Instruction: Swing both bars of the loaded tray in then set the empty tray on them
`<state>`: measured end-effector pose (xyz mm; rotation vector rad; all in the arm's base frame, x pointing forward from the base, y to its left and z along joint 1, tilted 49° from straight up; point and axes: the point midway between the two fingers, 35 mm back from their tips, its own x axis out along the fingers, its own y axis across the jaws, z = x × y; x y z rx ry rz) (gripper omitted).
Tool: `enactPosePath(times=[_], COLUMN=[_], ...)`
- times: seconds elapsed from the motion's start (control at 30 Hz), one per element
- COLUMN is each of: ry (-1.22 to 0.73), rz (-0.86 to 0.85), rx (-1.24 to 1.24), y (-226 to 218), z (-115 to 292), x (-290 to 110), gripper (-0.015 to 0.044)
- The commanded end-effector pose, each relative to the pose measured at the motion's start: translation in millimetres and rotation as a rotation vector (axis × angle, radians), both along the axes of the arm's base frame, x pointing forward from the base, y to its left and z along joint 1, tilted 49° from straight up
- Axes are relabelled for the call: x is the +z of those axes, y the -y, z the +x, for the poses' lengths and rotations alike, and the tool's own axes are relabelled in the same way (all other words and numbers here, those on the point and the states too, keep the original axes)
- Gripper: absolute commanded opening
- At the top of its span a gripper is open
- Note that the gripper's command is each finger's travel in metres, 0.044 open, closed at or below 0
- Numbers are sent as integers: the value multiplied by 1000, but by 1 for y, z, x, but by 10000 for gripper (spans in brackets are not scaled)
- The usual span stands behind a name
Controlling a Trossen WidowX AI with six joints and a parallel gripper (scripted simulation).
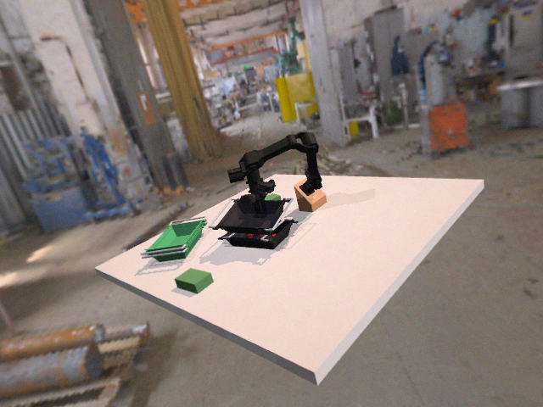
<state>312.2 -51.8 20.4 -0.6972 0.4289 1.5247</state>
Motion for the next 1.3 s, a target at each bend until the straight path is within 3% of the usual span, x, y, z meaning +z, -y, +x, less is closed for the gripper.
enactPosePath(times=[0.0,1.27], ry=[-17,-17], rz=[-4,-4], rx=[18,18], y=[-4,-9], z=[-4,-8], x=[-3,-8], gripper=[0,0])
